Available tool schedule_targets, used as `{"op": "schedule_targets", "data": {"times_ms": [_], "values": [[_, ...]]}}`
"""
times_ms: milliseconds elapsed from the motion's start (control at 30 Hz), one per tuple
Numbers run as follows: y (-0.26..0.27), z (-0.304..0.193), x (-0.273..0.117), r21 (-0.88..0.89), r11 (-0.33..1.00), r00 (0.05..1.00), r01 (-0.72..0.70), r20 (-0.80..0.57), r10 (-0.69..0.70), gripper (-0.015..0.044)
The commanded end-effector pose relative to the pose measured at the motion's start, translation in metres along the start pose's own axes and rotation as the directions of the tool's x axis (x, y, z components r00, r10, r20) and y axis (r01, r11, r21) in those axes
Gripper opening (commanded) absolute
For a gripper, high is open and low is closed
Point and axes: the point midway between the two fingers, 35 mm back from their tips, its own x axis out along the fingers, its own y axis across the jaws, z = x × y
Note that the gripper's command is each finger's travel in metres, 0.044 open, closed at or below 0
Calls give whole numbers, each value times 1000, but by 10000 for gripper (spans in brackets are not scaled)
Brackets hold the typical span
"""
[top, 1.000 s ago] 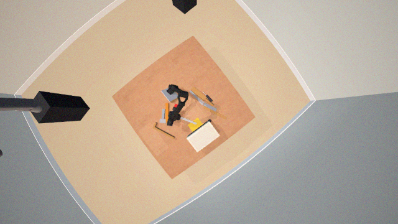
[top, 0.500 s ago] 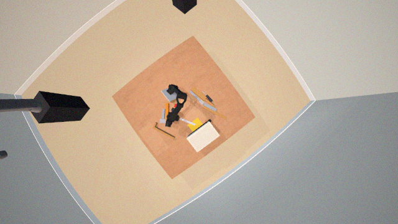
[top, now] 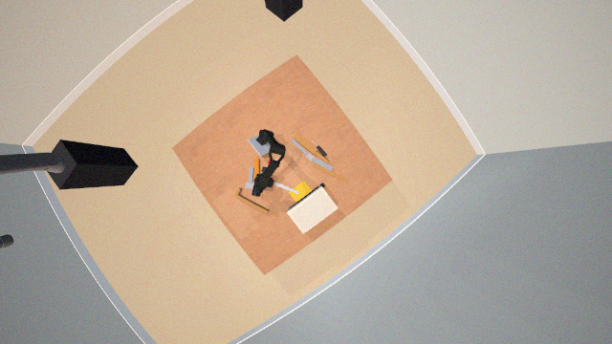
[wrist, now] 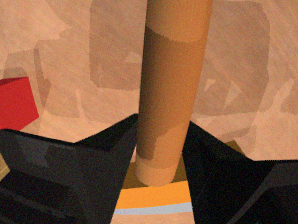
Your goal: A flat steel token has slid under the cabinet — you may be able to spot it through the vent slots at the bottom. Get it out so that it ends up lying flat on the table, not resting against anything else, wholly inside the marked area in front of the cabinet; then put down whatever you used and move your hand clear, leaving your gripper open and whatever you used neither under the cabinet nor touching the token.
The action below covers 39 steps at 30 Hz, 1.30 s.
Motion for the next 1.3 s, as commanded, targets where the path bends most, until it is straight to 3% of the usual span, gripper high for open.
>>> {"op": "schedule_targets", "data": {"times_ms": [0,1267], "values": [[-6,-2,-3,1,1000,1000,10,1,-10,0],[-15,-1,-3,160,987,1000,10,1,-10,0]]}}
